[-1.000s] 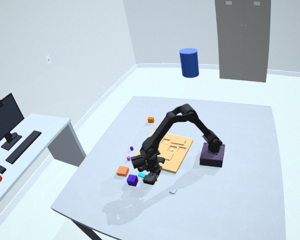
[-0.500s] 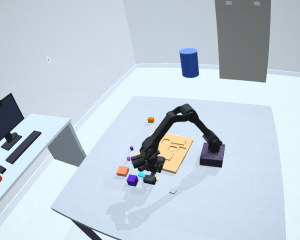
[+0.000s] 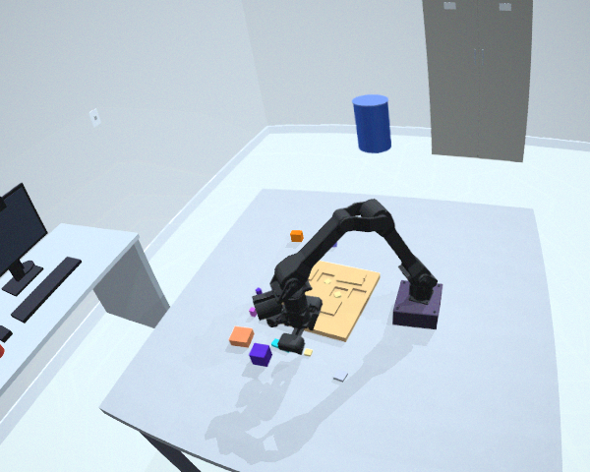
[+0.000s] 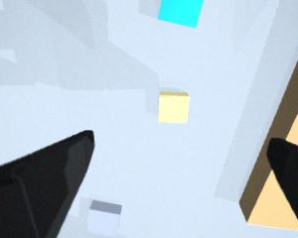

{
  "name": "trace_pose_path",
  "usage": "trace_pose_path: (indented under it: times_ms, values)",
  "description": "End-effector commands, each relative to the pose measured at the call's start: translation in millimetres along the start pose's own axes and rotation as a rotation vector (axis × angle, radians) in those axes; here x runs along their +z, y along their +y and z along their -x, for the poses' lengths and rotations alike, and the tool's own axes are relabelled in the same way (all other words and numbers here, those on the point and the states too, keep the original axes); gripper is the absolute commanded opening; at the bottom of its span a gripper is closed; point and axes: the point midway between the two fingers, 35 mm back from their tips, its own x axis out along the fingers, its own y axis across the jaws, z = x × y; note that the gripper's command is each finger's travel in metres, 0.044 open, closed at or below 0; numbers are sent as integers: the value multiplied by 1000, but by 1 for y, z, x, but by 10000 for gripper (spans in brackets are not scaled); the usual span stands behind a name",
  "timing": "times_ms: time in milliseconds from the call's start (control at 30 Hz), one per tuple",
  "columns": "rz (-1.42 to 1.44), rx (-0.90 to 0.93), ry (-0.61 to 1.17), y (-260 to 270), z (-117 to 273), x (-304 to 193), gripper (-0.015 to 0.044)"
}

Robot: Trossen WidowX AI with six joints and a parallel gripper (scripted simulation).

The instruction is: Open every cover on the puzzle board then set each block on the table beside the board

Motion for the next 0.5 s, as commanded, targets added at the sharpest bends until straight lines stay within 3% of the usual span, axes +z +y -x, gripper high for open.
trace_pose_path:
  times_ms: [0,200,467]
  values:
    - [-4,7,-12,1,16,1,440]
    - [-4,6,-12,0,27,0,440]
    - [308,1,-13,-37,29,11,230]
